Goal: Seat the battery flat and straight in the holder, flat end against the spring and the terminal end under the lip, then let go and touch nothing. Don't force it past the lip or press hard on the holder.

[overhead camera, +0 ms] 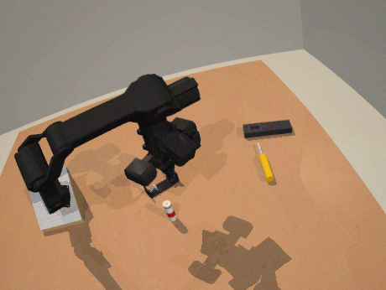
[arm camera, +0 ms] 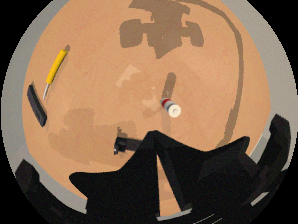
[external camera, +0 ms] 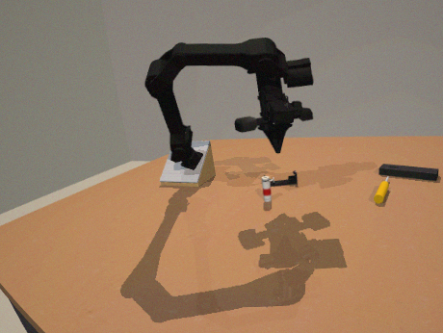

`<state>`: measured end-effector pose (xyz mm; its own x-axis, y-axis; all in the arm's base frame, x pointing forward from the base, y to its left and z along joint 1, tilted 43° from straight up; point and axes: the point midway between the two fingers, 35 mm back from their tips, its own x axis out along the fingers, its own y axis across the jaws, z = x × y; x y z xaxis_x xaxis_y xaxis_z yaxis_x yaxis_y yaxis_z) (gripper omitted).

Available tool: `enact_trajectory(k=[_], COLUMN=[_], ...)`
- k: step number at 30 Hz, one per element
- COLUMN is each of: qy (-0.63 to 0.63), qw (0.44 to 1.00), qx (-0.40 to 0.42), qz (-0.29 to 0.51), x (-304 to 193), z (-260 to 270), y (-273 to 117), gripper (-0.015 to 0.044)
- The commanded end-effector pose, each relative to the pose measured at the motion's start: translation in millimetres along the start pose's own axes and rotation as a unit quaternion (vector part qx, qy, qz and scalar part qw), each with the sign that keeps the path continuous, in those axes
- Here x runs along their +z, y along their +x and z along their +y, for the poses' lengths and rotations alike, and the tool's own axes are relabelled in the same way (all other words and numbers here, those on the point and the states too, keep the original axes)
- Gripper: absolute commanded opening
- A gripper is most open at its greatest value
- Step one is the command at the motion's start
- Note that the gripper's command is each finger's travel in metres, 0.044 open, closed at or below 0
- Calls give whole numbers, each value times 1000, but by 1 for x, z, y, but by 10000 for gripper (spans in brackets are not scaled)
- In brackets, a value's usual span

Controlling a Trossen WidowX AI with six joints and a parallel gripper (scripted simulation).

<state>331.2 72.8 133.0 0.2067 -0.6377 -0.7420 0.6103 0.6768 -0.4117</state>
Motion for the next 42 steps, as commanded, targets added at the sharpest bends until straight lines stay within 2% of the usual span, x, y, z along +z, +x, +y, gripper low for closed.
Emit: enact_trajectory(k=[1,9,42], qy=[1,1,0], qw=[1000,1000,1000], qx=[-5,-6,-7], qz=[-1,-3,-3], x=[1,1,2], z=[2,-1,-48], y=[18,76,77], gripper=[0,0,0])
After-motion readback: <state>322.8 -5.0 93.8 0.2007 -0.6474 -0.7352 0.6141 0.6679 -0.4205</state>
